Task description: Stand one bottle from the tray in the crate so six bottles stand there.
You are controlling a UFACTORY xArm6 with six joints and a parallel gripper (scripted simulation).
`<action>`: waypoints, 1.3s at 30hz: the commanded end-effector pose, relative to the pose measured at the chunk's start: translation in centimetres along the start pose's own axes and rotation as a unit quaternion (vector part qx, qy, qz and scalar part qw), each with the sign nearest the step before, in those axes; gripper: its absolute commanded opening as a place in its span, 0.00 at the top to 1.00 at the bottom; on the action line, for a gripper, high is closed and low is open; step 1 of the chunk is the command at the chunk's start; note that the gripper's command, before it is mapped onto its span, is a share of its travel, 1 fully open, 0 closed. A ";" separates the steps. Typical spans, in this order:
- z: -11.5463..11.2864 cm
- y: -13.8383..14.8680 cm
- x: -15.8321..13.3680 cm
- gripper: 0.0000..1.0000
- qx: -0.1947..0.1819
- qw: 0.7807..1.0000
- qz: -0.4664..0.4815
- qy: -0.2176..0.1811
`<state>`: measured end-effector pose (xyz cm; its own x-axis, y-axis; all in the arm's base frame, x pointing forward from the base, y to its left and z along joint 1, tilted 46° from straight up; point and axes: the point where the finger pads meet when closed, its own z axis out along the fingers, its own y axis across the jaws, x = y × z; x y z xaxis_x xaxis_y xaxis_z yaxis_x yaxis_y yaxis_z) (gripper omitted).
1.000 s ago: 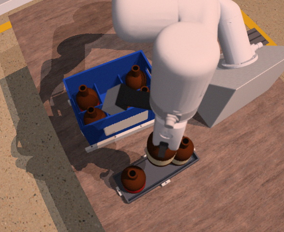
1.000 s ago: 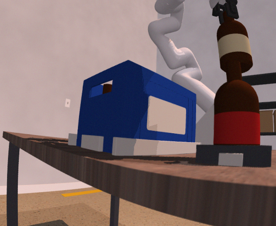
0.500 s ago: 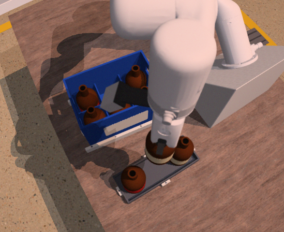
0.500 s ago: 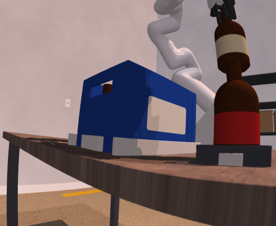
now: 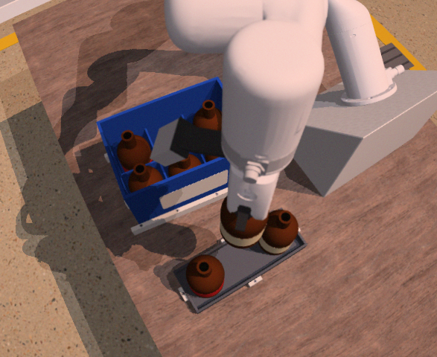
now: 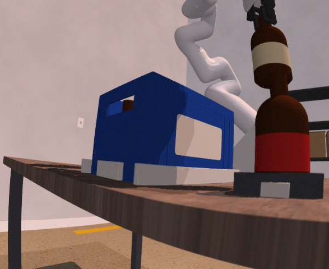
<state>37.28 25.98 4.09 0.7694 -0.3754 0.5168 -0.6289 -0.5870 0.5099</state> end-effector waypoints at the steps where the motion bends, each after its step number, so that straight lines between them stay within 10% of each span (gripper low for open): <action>1: -0.2 0.4 0.5 1.00 0.002 1.000 0.001 0.000; 39: -0.2 4.1 4.2 1.00 0.002 1.000 0.001 0.000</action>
<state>37.78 22.48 7.83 0.7691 -0.3758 0.5169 -0.6292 -0.5870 0.5095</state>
